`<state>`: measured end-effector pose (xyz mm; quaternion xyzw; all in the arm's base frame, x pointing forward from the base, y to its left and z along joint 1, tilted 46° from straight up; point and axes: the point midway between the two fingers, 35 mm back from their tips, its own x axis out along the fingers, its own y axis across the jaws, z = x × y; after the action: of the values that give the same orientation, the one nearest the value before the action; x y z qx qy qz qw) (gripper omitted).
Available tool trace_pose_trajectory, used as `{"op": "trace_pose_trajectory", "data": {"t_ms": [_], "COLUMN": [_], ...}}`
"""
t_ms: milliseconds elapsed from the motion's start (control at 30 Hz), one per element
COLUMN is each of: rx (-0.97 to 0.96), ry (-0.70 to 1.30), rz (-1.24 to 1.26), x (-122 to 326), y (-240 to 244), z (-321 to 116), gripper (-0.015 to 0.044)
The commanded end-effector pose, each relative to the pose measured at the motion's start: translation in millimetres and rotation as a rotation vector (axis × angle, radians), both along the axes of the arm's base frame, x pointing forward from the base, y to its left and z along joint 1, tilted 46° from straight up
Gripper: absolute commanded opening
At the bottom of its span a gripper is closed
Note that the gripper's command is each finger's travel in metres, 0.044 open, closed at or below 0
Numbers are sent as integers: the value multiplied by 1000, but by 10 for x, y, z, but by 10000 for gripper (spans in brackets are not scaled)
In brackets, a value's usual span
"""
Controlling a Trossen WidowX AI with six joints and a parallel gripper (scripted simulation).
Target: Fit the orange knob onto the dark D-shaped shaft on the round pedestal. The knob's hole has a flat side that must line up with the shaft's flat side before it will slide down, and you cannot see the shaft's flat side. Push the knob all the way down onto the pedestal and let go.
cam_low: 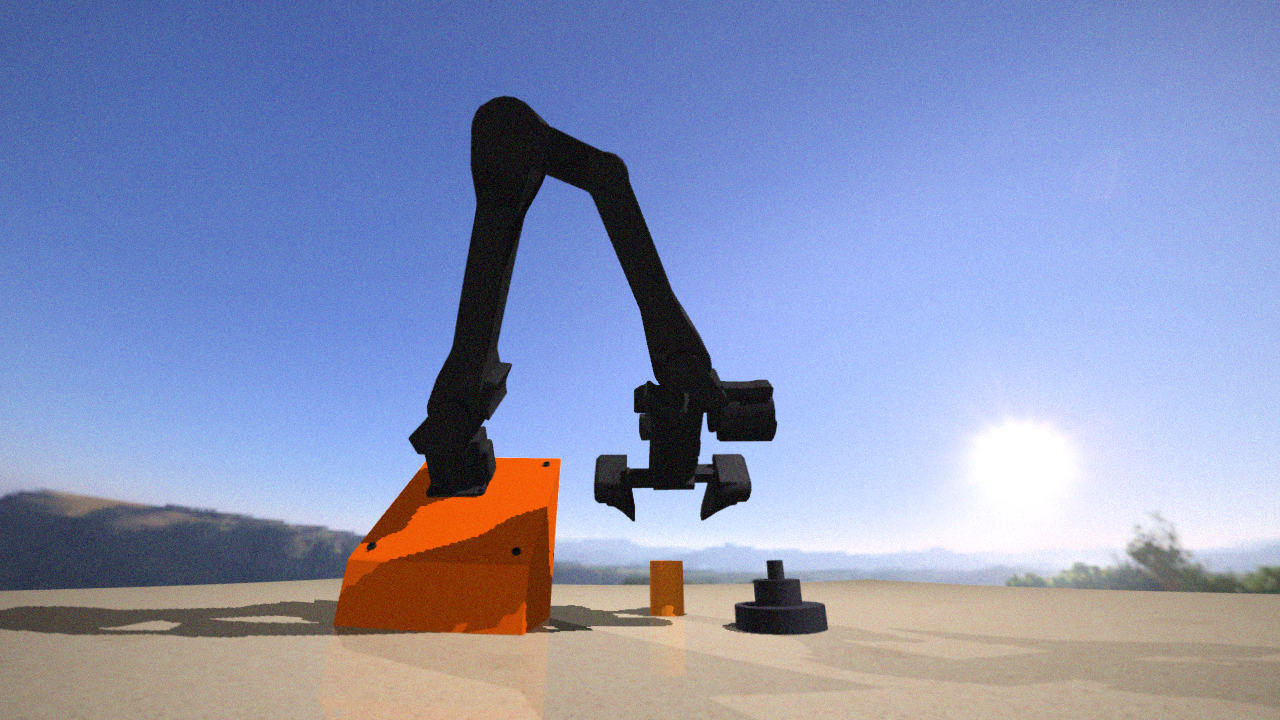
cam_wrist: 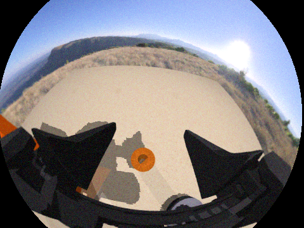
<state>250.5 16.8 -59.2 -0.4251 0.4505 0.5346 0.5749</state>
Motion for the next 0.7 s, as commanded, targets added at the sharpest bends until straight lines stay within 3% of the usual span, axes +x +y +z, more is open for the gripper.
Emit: {"op": "trace_pose_trajectory", "data": {"t_ms": [0, 100, 233, 433, 667], "rx": [4, -104, -448, -977, -1030], "ry": [9, 91, 218, 108, 74], "rz": [-12, -29, -52, -19, -11], "x": [-32, -81, -162, -51, -23], "y": [63, 79, 96, 216, 250], "z": [65, 11, -26, 175, 211], "gripper": [440, 440, 440, 440, 440]}}
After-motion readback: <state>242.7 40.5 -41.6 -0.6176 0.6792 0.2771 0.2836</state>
